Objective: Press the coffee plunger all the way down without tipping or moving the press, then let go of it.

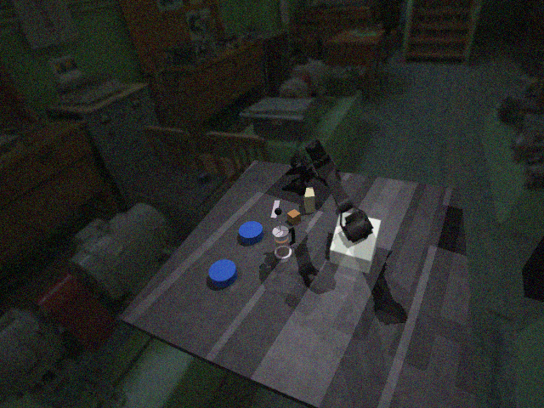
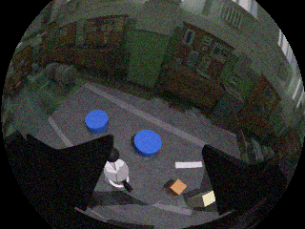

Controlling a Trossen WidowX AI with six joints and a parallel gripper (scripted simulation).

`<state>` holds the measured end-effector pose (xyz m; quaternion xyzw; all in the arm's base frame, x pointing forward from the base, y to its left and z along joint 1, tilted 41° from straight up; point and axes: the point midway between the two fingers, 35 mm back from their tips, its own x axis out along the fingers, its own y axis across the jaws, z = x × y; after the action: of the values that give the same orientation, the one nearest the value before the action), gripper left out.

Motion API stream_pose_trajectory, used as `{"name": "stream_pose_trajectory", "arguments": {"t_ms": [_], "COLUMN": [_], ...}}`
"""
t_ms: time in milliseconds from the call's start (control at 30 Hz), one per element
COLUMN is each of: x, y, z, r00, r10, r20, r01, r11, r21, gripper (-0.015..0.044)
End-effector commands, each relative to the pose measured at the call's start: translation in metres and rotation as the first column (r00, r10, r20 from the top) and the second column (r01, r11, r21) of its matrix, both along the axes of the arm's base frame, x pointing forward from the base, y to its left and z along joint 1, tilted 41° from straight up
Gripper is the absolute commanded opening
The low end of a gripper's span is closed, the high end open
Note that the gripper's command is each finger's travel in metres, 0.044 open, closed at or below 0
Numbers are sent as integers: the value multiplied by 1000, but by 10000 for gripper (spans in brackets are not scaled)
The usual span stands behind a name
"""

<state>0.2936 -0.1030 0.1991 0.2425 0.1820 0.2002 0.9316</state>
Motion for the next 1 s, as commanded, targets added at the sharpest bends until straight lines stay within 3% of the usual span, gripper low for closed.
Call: {"name": "stream_pose_trajectory", "arguments": {"t_ms": [0, 400, 967], "x": [-14, -20, -5], "y": [49, 95, 106], "z": [13, -30, -35], "r00": [997, 995, 995], "r10": [83, 101, 103], "r20": [2, 4, 3], "r01": [-83, -101, -103], "r11": [992, 989, 989], "r21": [91, 107, 104], "gripper": [440, 440, 440]}}
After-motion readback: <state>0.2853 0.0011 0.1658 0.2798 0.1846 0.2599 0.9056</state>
